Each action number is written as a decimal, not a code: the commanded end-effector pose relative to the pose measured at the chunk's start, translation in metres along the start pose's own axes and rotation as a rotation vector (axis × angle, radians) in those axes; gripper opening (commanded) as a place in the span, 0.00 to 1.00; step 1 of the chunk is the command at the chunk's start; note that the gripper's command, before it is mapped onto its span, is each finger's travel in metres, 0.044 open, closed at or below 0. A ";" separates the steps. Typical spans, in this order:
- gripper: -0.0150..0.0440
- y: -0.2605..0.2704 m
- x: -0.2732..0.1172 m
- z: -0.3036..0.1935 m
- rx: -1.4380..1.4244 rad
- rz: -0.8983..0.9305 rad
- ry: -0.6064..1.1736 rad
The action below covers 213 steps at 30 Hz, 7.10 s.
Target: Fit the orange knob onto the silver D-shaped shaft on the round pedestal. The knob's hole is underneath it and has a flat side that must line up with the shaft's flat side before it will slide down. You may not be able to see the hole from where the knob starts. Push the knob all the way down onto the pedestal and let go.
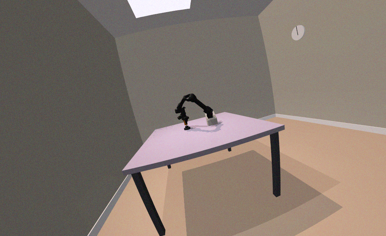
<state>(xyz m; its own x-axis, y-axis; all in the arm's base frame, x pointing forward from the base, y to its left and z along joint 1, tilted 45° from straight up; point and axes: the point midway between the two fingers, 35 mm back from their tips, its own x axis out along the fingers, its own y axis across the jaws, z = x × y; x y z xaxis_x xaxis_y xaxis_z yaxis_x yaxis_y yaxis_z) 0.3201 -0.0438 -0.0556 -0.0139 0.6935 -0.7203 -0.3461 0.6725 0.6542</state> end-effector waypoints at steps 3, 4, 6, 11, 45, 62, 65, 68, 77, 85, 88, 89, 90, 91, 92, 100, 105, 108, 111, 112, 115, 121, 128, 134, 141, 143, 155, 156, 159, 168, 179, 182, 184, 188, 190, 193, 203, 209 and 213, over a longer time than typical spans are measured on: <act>0.25 -0.001 -0.003 0.002 0.916 0.000 -0.001; 0.25 -0.001 -0.003 0.001 0.986 0.000 -0.001; 0.25 -0.001 -0.003 0.001 1.114 0.000 -0.001; 0.25 -0.001 -0.003 0.000 1.379 0.000 -0.001; 0.25 -0.001 -0.001 -0.002 1.788 0.000 -0.001; 0.25 -0.001 0.002 -0.003 1.788 0.000 -0.001; 0.25 0.000 0.002 -0.004 1.788 0.000 -0.001; 0.25 0.000 0.002 -0.004 1.788 0.000 -0.001; 0.25 0.000 -0.001 -0.003 1.788 0.000 -0.001; 0.25 0.000 -0.003 -0.002 1.903 0.000 -0.001; 0.25 -0.002 -0.001 0.000 1.990 0.000 -0.001; 0.25 -0.002 -0.001 0.000 1.998 0.000 -0.001; 0.25 -0.002 0.000 0.000 1.998 0.000 -0.001; 0.25 -0.002 0.000 -0.001 1.998 0.000 -0.001; 0.25 -0.002 0.000 -0.001 1.998 0.000 -0.001; 0.25 -0.001 0.000 -0.002 1.998 0.000 -0.001; 0.25 0.000 0.000 -0.003 1.998 0.000 -0.001; 0.25 0.000 0.001 -0.003 1.998 0.000 -0.001; 0.25 -0.001 0.002 -0.002 1.998 0.001 -0.001; 0.25 -0.001 0.002 -0.002 1.998 0.001 -0.001; 0.25 -0.001 0.002 -0.002 1.998 0.000 -0.001; 0.25 -0.001 0.001 -0.002 1.998 0.000 -0.001; 0.25 -0.001 -0.002 -0.002 2.051 0.000 -0.001; 0.25 0.000 -0.001 -0.003 2.207 0.000 -0.001; 0.25 -0.001 0.001 -0.003 2.207 0.001 -0.001; 0.25 -0.001 0.002 -0.003 2.207 0.001 -0.001; 0.25 -0.001 0.002 -0.003 2.207 0.001 0.000; 0.25 -0.001 0.002 -0.003 2.207 0.001 0.000; 0.25 -0.001 0.003 -0.003 2.207 0.001 0.000; 0.25 0.000 -0.002 -0.003 2.207 0.000 -0.001; 0.25 -0.001 0.000 -0.002 2.417 0.001 -0.001; 0.25 -0.001 0.001 -0.003 2.417 0.001 -0.001; 0.25 -0.001 0.001 -0.003 2.417 0.001 0.000; 0.25 0.000 0.001 -0.003 2.417 0.001 0.000; 0.25 0.000 0.002 -0.003 2.417 0.001 0.000; 0.25 0.000 0.002 -0.003 2.417 0.001 0.000; 0.25 0.000 -0.002 -0.002 2.417 0.000 -0.001; 0.25 -0.001 -0.002 -0.002 2.541 0.000 -0.001; 0.25 -0.001 -0.001 -0.003 2.626 0.001 0.000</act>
<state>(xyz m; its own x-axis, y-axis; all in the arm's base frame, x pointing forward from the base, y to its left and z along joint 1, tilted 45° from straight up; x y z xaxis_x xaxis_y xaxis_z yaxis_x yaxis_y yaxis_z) 0.3184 -0.0457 -0.0551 -0.0118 0.6951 -0.7188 0.8000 -0.4247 -0.4238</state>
